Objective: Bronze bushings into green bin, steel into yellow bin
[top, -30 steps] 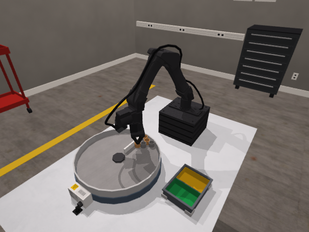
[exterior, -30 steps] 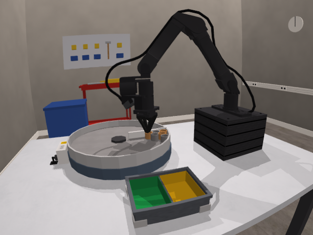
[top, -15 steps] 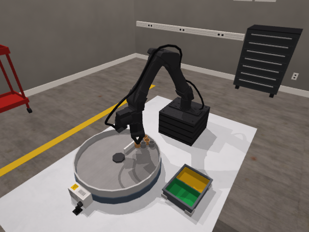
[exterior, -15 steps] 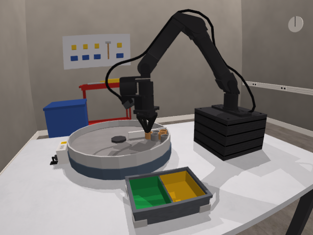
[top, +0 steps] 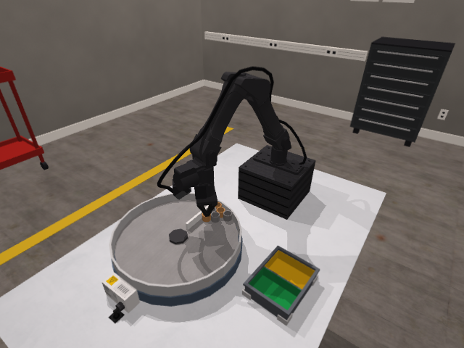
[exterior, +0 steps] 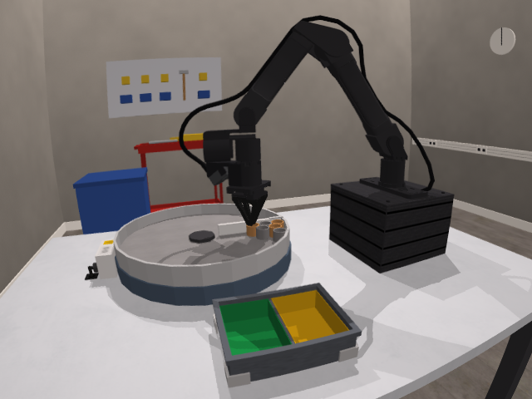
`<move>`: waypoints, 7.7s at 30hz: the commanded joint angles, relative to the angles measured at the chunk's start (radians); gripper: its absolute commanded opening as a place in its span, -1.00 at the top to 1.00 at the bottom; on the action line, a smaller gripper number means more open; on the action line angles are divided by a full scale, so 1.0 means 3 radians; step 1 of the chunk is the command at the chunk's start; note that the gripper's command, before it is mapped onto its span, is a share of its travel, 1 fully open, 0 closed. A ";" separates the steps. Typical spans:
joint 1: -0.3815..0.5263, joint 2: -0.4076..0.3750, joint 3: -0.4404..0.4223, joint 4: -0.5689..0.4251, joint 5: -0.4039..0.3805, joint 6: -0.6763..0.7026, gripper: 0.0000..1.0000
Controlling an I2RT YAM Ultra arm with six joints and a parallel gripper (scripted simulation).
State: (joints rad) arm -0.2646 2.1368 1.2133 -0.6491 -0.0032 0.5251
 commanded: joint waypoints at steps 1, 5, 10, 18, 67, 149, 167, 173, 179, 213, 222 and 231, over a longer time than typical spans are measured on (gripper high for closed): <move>0.0040 -0.0002 0.0109 0.0004 -0.0019 0.0024 0.76; 0.0044 0.0054 0.0107 0.0067 -0.0019 0.0027 0.76; 0.0031 0.0123 0.0109 0.0134 -0.0019 0.0029 0.76; 0.0032 0.0030 0.0110 0.0109 -0.0019 0.0028 0.76; 0.0020 0.0031 0.0111 0.0100 0.0023 0.0024 1.00; 0.0017 -0.0426 0.0367 -0.0618 0.0023 0.0021 1.00; 0.0271 -0.0424 0.0370 -0.0628 0.0016 0.0258 1.00; 0.0585 -0.0276 0.0416 -0.0645 0.0019 0.0566 1.00; 0.0870 -0.0212 0.0517 -0.0677 0.0017 0.0848 1.00; 0.2488 0.1197 0.2948 -0.1676 0.0042 0.2473 1.00; 0.2572 0.1416 0.3358 -0.1878 0.0042 0.2559 1.00; 0.2569 0.1466 0.3481 -0.1944 0.0042 0.2578 1.00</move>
State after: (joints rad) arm 0.5014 2.5755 2.2211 -1.2083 -0.0036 1.2881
